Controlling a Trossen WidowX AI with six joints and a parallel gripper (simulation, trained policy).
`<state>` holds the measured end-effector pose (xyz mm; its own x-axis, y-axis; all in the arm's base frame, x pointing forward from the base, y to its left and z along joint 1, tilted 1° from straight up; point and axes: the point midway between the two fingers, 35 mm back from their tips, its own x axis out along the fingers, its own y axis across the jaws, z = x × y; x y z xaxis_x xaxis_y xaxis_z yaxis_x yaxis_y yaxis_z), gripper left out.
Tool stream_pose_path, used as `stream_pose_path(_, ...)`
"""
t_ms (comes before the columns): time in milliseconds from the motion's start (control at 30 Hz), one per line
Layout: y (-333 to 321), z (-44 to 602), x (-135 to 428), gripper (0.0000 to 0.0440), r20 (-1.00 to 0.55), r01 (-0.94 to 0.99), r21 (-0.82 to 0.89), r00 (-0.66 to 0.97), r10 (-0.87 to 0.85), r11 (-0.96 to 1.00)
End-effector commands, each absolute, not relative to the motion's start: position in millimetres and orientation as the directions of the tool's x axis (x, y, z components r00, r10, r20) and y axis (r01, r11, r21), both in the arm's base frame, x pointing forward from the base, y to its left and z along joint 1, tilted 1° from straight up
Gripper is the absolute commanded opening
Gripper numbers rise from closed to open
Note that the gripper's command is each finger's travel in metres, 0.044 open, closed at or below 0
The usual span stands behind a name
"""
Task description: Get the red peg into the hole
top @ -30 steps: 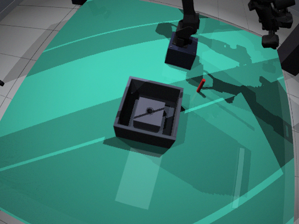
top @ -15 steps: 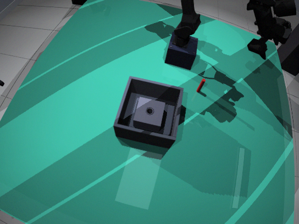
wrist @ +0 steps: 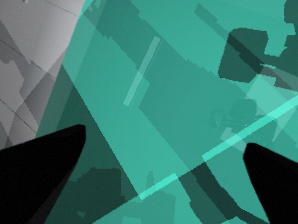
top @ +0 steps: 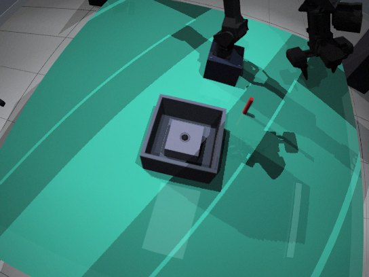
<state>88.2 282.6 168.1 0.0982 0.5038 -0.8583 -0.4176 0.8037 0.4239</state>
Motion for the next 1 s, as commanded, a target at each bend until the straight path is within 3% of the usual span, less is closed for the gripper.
stream_pose_path(0, 275.0, 166.9, 98.3, 0.044, -0.874, -0.338, 0.412, 0.117, 0.472, 0.846)
stream_pose_path(467, 218.9, 139.5, 134.2, 0.044, -0.963, 0.104, 0.256, 0.115, 0.244, 0.961)
stream_pose_path(967, 159.8, 101.0, 148.5, 0.044, -1.0, 0.499, -0.018, -0.016, -0.011, 0.866)
